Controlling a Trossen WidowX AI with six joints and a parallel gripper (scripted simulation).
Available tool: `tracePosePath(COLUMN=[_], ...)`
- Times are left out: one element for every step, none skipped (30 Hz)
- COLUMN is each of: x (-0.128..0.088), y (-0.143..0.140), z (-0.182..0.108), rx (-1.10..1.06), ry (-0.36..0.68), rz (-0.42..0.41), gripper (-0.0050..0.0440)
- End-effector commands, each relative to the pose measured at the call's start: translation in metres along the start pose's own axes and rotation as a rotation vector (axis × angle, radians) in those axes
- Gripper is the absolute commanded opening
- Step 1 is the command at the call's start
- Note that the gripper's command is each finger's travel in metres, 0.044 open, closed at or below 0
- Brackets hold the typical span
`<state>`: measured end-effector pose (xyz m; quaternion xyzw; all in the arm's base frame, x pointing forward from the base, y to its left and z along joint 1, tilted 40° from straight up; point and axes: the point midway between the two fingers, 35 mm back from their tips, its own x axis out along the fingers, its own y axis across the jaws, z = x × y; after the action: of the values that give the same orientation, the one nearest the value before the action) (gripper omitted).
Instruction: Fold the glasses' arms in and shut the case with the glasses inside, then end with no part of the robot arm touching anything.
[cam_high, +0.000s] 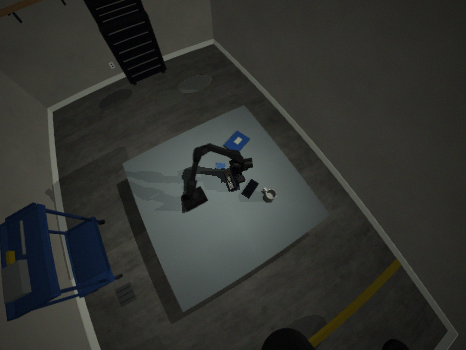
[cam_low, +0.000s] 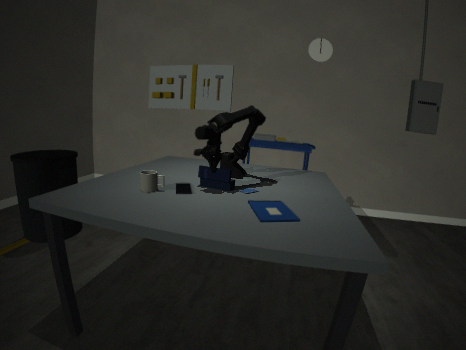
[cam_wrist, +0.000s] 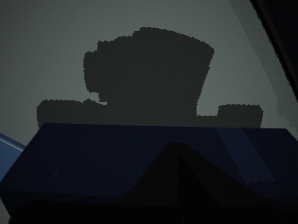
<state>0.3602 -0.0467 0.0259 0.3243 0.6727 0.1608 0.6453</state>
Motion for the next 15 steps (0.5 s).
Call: tracePosePath(x=[0.000, 0.000, 0.000, 0.000, 0.000, 0.000, 0.000, 0.000, 0.000, 0.000, 0.000, 0.000, 0.000, 0.000, 0.000], y=[0.001, 0.001, 0.001, 0.001, 0.001, 0.001, 0.001, 0.001, 0.001, 0.001, 0.001, 0.001, 0.001, 0.001, 0.001], z=[-0.005, -0.005, -0.006, -0.007, -0.008, -0.009, -0.010, -0.011, -0.013, -0.014, -0.014, -0.015, -0.016, -0.017, -0.017], rx=[0.000, 0.000, 0.000, 0.000, 0.000, 0.000, 0.000, 0.000, 0.000, 0.000, 0.000, 0.000, 0.000, 0.000, 0.000], ry=[0.007, 0.007, 0.007, 0.007, 0.007, 0.007, 0.007, 0.007, 0.007, 0.007, 0.007, 0.007, 0.007, 0.007, 0.007], rz=[0.000, 0.000, 0.000, 0.000, 0.000, 0.000, 0.000, 0.000, 0.000, 0.000, 0.000, 0.000, 0.000, 0.000, 0.000], gripper=[0.0000, 0.0000, 0.0000, 0.0000, 0.0000, 0.0000, 0.0000, 0.0000, 0.0000, 0.0000, 0.0000, 0.0000, 0.0000, 0.0000, 0.0000])
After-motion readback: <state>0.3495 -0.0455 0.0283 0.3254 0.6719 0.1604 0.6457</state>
